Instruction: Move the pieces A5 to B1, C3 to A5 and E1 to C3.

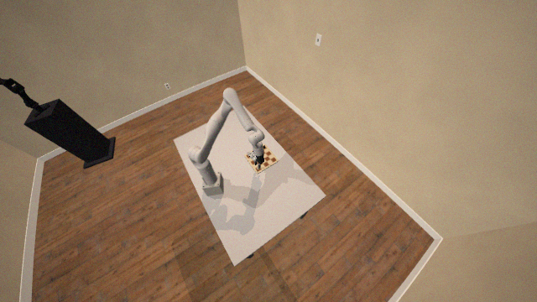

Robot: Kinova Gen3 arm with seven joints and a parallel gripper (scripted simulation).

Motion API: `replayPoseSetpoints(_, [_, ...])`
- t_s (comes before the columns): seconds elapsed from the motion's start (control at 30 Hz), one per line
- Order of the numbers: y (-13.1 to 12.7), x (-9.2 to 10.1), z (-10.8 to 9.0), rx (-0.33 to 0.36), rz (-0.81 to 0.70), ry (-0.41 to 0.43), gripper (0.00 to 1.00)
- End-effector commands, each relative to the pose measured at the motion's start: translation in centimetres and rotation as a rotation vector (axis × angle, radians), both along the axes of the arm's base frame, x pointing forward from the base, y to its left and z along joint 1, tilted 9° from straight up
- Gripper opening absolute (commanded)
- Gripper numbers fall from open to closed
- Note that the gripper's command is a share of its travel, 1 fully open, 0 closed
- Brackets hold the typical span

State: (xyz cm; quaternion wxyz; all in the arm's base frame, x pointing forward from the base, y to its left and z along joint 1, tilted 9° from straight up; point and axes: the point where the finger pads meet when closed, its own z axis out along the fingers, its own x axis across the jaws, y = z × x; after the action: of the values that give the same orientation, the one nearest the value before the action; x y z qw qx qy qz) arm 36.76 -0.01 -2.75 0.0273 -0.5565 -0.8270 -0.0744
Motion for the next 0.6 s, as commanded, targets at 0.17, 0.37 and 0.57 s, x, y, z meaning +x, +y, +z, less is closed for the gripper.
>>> replayPoseSetpoints(0.17, [0.1,0.1,-0.4,0.0,0.0,-0.001,0.73])
replayPoseSetpoints(0.37, [0.2,0.1,-1.3,0.0,0.0,-0.001,0.73])
replayPoseSetpoints(0.57, [0.3,0.1,-2.2,0.0,0.0,-0.001,0.73])
